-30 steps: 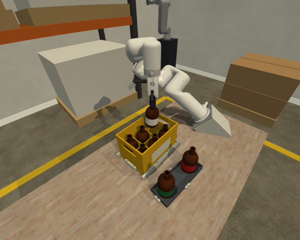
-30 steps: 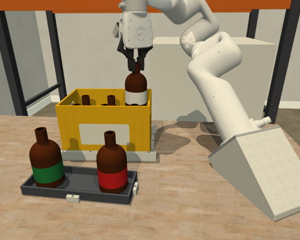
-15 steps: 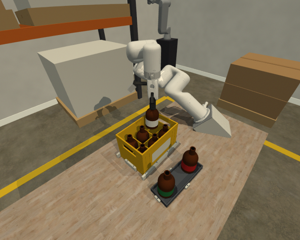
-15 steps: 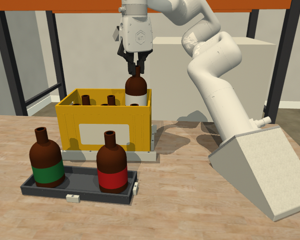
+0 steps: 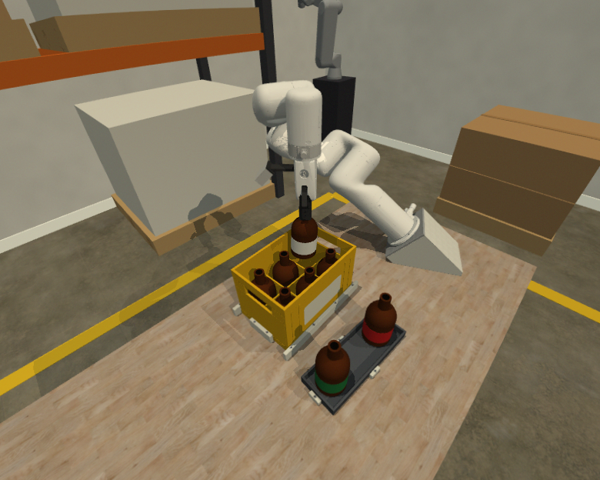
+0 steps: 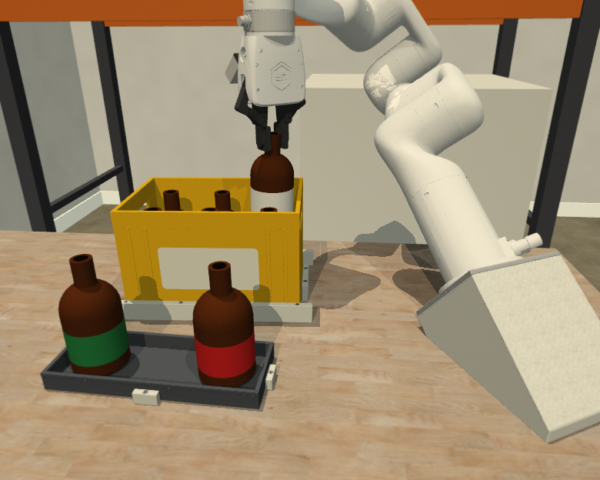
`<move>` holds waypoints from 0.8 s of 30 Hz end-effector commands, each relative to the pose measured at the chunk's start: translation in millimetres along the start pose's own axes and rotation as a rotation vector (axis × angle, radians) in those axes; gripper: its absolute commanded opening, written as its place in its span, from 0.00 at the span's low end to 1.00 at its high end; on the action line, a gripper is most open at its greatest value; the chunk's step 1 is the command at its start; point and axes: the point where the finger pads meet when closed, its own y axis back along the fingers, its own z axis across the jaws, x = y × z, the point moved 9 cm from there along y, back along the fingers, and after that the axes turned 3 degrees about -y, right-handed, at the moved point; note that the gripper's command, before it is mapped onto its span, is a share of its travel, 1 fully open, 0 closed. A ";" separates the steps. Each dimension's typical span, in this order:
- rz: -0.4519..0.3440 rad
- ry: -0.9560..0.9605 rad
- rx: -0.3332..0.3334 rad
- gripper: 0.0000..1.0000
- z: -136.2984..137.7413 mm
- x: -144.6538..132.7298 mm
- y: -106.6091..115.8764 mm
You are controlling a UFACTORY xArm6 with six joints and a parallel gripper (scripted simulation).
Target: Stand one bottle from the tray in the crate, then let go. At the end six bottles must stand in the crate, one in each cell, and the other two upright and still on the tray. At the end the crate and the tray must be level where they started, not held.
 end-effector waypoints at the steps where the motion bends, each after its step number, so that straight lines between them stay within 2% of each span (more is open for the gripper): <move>1: -0.001 -0.001 0.001 0.00 -0.2 0.3 0.6; 24: -0.001 -0.001 0.001 0.00 -0.2 0.3 -6.7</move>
